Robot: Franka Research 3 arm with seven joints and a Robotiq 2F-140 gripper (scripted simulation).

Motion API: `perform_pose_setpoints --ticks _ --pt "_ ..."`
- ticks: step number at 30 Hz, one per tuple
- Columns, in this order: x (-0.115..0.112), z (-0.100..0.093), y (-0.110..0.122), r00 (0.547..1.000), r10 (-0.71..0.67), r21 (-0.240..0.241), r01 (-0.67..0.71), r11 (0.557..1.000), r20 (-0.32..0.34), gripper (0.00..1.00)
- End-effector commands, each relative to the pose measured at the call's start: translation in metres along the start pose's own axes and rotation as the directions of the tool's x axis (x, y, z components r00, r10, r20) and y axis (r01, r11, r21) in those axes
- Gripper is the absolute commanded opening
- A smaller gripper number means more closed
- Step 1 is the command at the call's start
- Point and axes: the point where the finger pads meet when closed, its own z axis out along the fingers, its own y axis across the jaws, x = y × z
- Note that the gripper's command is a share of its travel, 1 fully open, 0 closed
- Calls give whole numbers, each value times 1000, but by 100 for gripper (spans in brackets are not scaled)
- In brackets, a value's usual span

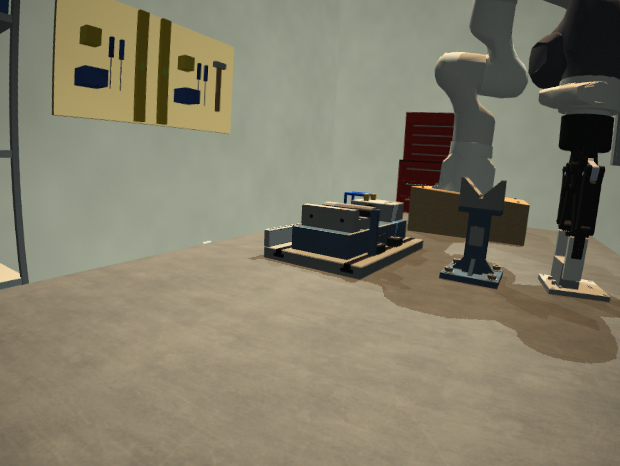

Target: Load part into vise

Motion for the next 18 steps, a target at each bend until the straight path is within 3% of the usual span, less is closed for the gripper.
perform_pose_setpoints --ticks 1,18 --pt "0 0 -1 1000 5 2 -5 1000 0 0" --pt "0 -6 -1 1000 5 2 -5 1000 0 0"
